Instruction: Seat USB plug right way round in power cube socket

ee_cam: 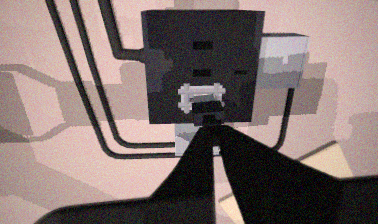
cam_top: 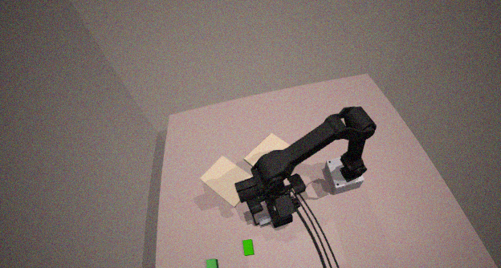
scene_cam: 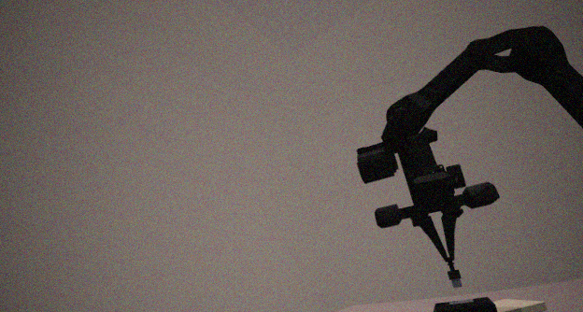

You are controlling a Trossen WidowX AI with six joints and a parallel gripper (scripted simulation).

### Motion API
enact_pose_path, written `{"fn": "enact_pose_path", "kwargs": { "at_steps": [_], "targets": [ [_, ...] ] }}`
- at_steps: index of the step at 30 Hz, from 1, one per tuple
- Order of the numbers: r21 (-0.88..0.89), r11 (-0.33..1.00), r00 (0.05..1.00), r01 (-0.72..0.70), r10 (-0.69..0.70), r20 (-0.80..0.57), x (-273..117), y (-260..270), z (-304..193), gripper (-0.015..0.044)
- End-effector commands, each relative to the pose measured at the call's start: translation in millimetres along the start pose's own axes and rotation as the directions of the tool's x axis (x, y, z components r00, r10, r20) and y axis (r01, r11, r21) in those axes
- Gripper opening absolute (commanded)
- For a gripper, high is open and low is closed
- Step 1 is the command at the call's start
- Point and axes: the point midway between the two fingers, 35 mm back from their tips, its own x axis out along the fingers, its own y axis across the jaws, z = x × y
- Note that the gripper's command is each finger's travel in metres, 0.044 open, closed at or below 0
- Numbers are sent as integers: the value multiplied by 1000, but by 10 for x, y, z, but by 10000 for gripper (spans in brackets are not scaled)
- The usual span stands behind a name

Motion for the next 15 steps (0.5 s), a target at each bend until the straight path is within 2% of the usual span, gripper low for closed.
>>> {"fn": "enact_pose_path", "kwargs": {
  "at_steps": [1, 15],
  "targets": [
    [-7, 1000, 1000, -1, 1, 0, 2, 2, 0, 0],
    [8, 1000, 1000, 0, 0, -4, 14, 0, -6, 0]
  ]
}}
